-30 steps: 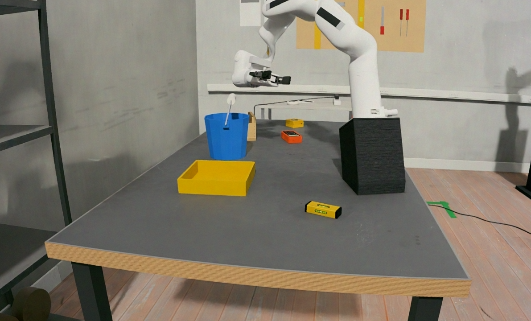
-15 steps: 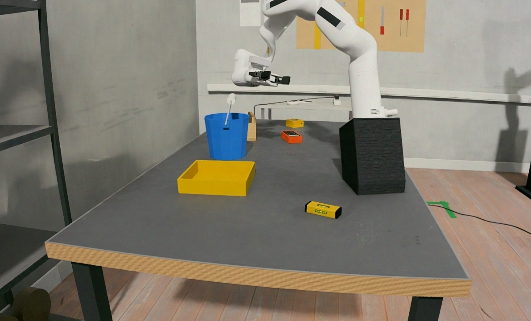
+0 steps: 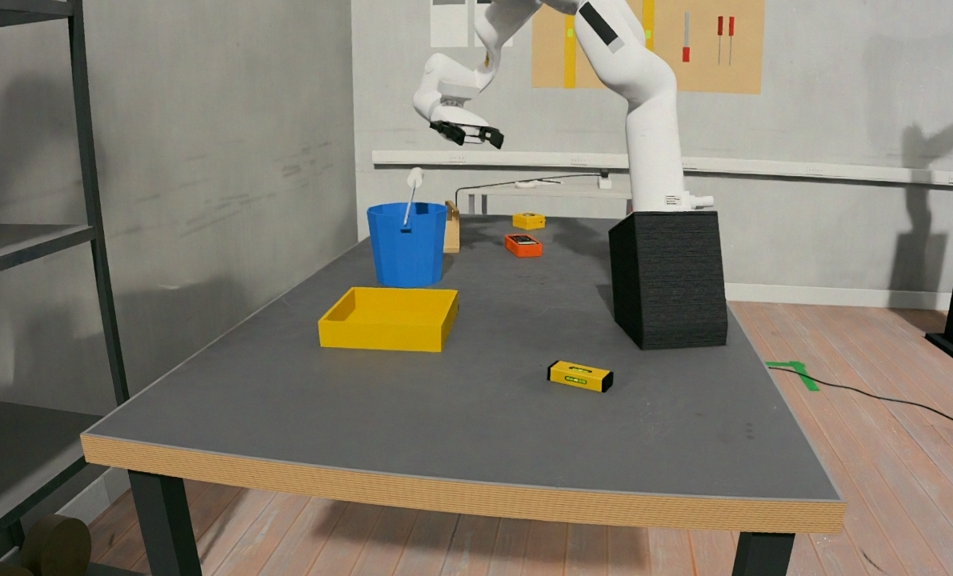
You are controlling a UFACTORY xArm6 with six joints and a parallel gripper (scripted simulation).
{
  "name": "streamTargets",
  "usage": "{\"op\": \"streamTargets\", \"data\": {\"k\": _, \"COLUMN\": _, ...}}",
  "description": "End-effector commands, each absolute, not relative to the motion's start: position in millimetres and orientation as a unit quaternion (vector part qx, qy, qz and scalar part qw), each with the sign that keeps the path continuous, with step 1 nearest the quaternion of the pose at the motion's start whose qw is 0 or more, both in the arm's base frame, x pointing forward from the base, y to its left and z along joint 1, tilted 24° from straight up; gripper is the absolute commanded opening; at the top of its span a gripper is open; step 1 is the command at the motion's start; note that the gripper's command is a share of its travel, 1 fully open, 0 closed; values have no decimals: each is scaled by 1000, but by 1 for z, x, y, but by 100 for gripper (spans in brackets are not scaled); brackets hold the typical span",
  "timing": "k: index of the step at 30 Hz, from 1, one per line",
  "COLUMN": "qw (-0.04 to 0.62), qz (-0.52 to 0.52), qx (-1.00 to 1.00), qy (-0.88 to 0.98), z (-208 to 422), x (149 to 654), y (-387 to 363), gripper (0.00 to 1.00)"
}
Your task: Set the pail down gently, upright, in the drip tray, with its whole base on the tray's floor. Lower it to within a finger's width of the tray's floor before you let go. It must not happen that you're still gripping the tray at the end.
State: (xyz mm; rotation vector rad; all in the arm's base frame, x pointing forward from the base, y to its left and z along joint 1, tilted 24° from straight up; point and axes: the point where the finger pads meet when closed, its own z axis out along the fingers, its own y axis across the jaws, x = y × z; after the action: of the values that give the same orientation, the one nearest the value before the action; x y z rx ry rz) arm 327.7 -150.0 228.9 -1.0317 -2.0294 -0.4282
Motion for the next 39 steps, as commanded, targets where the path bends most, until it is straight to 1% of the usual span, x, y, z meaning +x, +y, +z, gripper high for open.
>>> {"op": "streamTargets", "data": {"k": 1, "qw": 336, "qz": -135, "qx": -448, "qy": -818, "z": 231, "x": 344, "y": -150, "gripper": 100}}
{"op": "streamTargets", "data": {"k": 10, "qw": 240, "qz": -84, "qx": -501, "qy": -827, "z": 233, "x": 368, "y": -149, "gripper": 100}}
{"op": "streamTargets", "data": {"k": 12, "qw": 240, "qz": -84, "qx": -501, "qy": -827, "z": 233, "x": 368, "y": -149, "gripper": 100}}
{"op": "streamTargets", "data": {"k": 13, "qw": 208, "qz": -67, "qx": -517, "qy": -828, "z": 234, "x": 375, "y": -150, "gripper": 100}}
{"op": "streamTargets", "data": {"k": 27, "qw": 62, "qz": 8, "qx": -577, "qy": -814, "z": 237, "x": 410, "y": -149, "gripper": 100}}
{"op": "streamTargets", "data": {"k": 29, "qw": 62, "qz": 8, "qx": -577, "qy": -814, "z": 237, "x": 410, "y": -149, "gripper": 100}}
{"op": "streamTargets", "data": {"k": 30, "qw": 30, "qz": 24, "qx": -588, "qy": -808, "z": 238, "x": 418, "y": -149, "gripper": 100}}
{"op": "streamTargets", "data": {"k": 39, "qw": -60, "qz": 70, "qx": -614, "qy": -784, "z": 240, "x": 438, "y": -149, "gripper": 100}}
